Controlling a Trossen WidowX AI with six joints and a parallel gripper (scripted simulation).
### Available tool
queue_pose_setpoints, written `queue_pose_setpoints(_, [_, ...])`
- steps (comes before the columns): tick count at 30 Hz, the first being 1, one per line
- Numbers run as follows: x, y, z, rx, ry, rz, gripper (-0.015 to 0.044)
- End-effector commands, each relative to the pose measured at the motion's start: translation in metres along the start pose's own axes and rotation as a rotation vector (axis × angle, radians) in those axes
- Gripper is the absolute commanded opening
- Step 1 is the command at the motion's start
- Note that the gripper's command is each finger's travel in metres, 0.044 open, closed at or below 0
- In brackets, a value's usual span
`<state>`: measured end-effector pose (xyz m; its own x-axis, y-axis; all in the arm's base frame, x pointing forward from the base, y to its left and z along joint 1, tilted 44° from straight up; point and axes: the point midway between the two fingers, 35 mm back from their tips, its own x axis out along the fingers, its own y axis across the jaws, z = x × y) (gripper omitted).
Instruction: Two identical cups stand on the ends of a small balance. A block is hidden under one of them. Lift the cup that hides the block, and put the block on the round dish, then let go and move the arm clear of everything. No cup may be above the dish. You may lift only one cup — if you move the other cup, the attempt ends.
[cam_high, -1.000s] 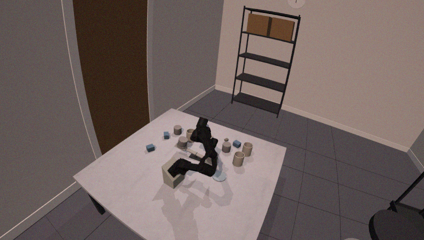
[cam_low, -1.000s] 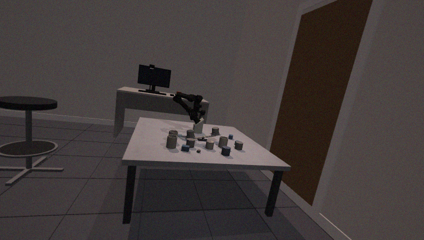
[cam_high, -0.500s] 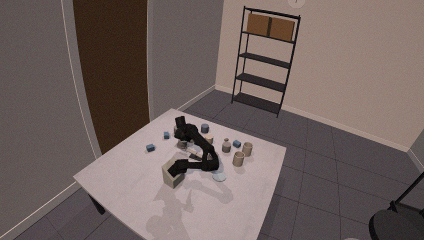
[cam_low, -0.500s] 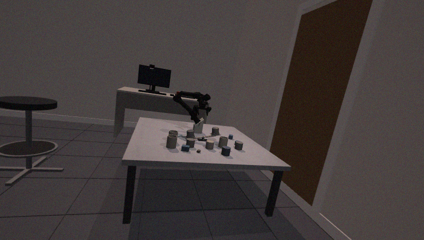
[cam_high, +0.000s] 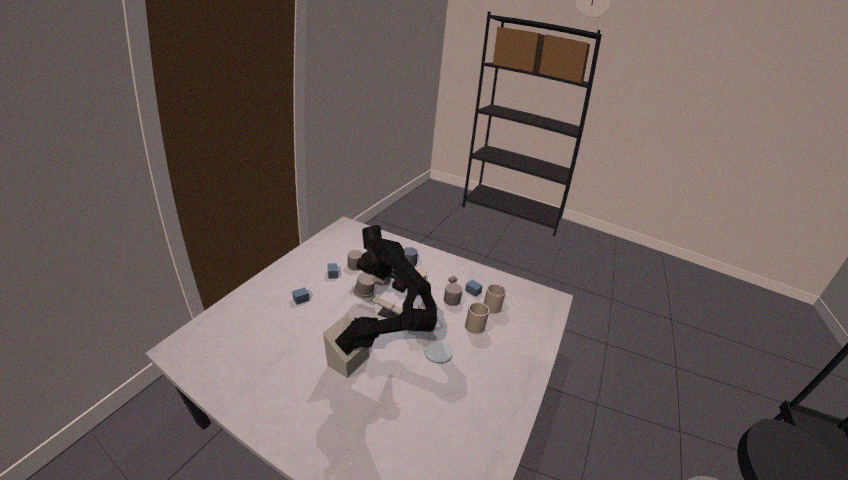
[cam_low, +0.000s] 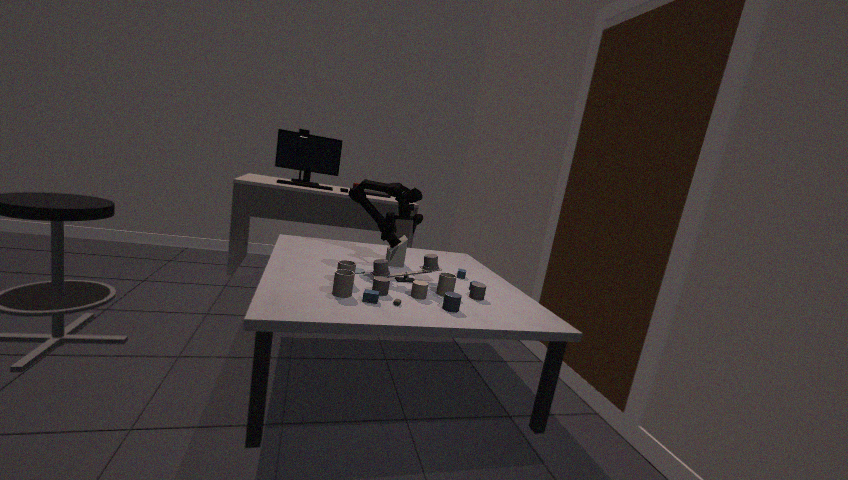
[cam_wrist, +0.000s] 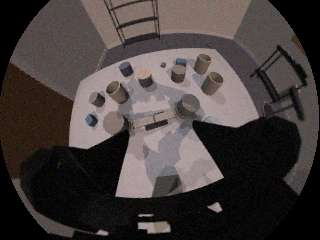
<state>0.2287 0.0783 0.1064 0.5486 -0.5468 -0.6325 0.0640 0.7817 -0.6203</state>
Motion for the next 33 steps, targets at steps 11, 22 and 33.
queue_pose_setpoints(11, [0.036, -0.022, 0.021, 0.356, 0.164, -0.092, 0.044])
queue_pose_setpoints(22, [0.063, -0.045, 0.033, 0.633, 0.268, -0.181, 0.044])
queue_pose_setpoints(33, [0.092, -0.072, 0.04, 0.914, 0.36, -0.29, 0.044])
